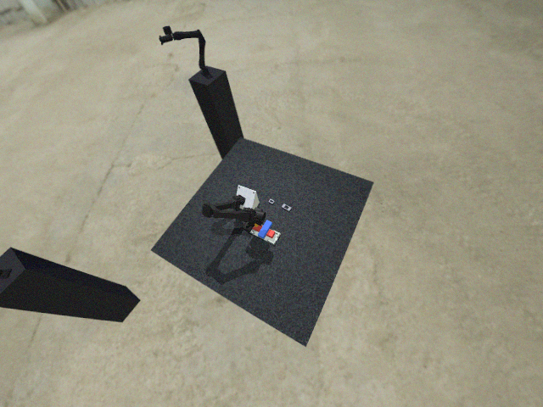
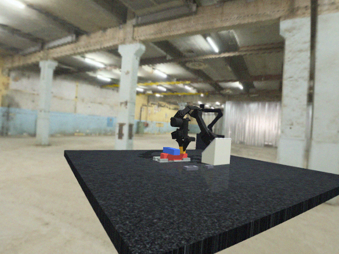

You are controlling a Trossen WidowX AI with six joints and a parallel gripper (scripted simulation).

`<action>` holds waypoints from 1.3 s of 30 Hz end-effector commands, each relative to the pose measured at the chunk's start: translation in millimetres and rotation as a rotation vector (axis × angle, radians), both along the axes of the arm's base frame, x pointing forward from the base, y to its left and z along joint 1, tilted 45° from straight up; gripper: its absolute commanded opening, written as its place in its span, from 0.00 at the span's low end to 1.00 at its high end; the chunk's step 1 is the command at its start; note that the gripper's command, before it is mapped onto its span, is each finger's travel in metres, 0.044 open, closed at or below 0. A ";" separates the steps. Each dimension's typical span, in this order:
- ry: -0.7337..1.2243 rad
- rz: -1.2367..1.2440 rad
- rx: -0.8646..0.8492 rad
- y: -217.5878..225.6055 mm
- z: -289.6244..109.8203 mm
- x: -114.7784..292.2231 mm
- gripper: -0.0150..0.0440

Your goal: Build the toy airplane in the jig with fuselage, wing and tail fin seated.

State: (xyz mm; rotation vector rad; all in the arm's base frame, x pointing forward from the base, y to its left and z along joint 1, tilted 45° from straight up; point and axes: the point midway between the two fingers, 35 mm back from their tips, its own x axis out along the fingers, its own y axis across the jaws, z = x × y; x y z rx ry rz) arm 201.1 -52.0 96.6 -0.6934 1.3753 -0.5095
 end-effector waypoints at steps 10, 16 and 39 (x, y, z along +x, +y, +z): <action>0.000 -0.001 0.004 6.4 5.3 0.1 0.69; 0.005 0.003 0.005 58.9 56.8 -10.5 0.69; 0.001 0.002 -0.002 65.5 62.9 -8.9 0.69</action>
